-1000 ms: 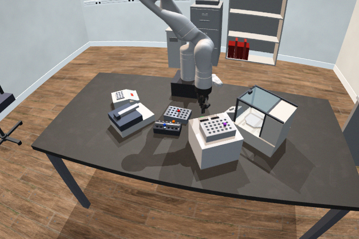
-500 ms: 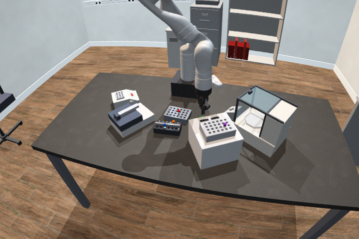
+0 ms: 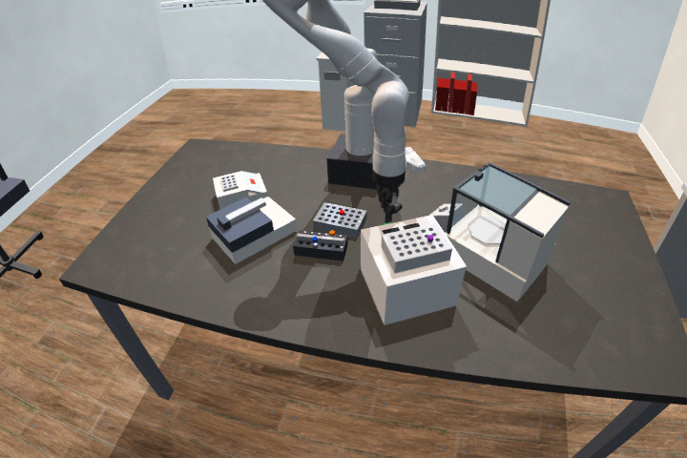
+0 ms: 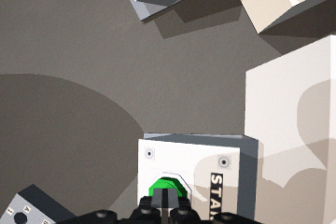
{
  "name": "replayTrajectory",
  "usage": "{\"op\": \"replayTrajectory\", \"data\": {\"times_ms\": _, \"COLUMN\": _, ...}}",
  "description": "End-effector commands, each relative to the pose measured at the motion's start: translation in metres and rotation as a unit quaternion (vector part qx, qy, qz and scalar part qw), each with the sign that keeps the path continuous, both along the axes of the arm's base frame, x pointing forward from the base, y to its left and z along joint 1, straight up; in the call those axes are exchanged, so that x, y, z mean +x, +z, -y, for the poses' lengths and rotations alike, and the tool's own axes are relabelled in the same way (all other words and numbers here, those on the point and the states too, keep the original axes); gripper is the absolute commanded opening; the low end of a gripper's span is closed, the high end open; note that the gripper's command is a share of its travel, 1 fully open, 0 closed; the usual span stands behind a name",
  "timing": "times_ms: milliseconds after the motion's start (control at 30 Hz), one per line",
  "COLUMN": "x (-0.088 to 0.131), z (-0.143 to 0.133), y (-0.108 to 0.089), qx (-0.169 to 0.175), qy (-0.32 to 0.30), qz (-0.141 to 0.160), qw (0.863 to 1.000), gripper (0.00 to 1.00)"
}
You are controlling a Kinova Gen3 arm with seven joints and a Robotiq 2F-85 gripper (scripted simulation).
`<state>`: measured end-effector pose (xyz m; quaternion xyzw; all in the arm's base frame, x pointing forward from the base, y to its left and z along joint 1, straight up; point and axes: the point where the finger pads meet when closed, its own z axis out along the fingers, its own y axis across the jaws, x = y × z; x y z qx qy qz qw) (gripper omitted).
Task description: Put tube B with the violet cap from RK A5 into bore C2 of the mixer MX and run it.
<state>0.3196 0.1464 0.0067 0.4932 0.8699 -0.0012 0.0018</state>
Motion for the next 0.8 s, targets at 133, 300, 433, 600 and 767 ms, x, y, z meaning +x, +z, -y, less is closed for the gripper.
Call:
{"op": "replayTrajectory", "data": {"times_ms": 133, "x": 0.0, "z": 0.0, "y": -0.004, "qx": 0.0, "qy": 0.0, "qz": 0.001, "qw": 1.0, "gripper": 0.1}}
{"op": "replayTrajectory", "data": {"times_ms": 300, "x": 0.0, "z": 0.0, "y": -0.006, "qx": 0.0, "qy": 0.0, "qz": 0.001, "qw": 1.0, "gripper": 0.1}}
{"op": "replayTrajectory", "data": {"times_ms": 433, "x": 0.0, "z": 0.0, "y": -0.009, "qx": 0.0, "qy": 0.0, "qz": 0.001, "qw": 1.0, "gripper": 0.1}}
{"op": "replayTrajectory", "data": {"times_ms": 600, "x": 0.0, "z": 0.0, "y": -0.012, "qx": 0.0, "qy": 0.0, "qz": 0.001, "qw": 1.0, "gripper": 0.1}}
{"op": "replayTrajectory", "data": {"times_ms": 767, "x": 0.0, "z": 0.0, "y": -0.012, "qx": 0.0, "qy": 0.0, "qz": 0.001, "qw": 1.0, "gripper": 0.1}}
